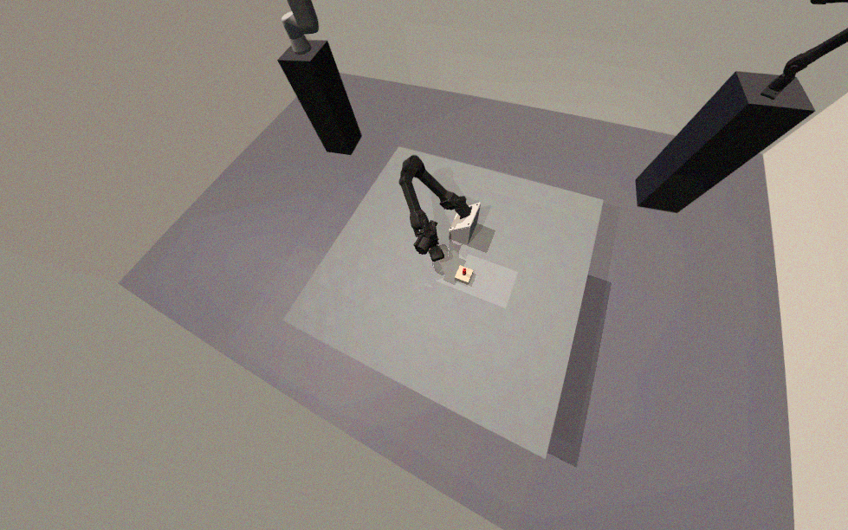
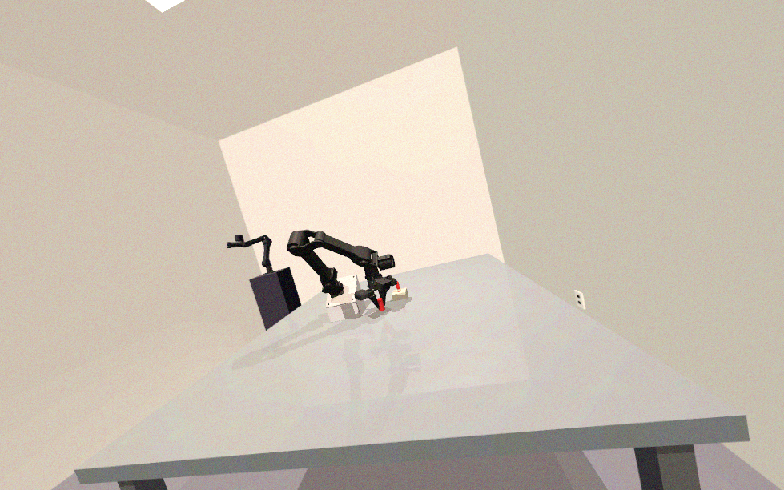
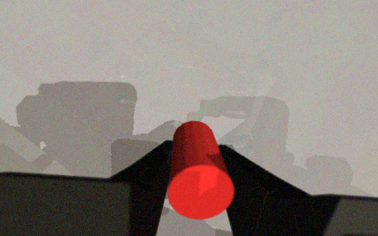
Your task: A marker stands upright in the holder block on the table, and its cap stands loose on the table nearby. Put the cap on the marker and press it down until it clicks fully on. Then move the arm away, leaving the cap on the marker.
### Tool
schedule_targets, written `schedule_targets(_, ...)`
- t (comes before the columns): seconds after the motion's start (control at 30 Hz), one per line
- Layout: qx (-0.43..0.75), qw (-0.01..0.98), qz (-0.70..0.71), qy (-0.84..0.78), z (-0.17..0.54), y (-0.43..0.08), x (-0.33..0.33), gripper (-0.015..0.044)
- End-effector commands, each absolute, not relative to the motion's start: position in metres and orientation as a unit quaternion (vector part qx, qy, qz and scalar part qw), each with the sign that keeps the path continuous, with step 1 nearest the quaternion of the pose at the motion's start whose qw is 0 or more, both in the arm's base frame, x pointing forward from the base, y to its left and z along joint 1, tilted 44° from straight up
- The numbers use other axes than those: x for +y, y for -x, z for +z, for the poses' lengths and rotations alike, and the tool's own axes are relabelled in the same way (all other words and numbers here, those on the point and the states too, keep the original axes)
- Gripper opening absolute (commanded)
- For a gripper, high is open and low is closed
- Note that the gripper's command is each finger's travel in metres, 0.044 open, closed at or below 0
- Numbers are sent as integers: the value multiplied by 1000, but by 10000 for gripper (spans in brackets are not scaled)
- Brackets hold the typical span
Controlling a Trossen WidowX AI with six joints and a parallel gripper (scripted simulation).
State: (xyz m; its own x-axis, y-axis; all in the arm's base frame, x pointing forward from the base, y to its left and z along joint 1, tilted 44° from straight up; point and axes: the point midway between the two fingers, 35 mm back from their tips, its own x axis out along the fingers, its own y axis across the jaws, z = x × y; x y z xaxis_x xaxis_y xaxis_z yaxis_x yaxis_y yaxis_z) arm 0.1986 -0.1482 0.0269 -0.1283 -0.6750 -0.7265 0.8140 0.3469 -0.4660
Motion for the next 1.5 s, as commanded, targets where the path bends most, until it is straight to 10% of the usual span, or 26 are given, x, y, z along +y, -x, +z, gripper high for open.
schedule_targets(0.0, 490, 658, -567, -71, 34, -201, -143, 0)
schedule_targets(1.47, 496, 661, -556, -82, 19, -262, -63, 0)
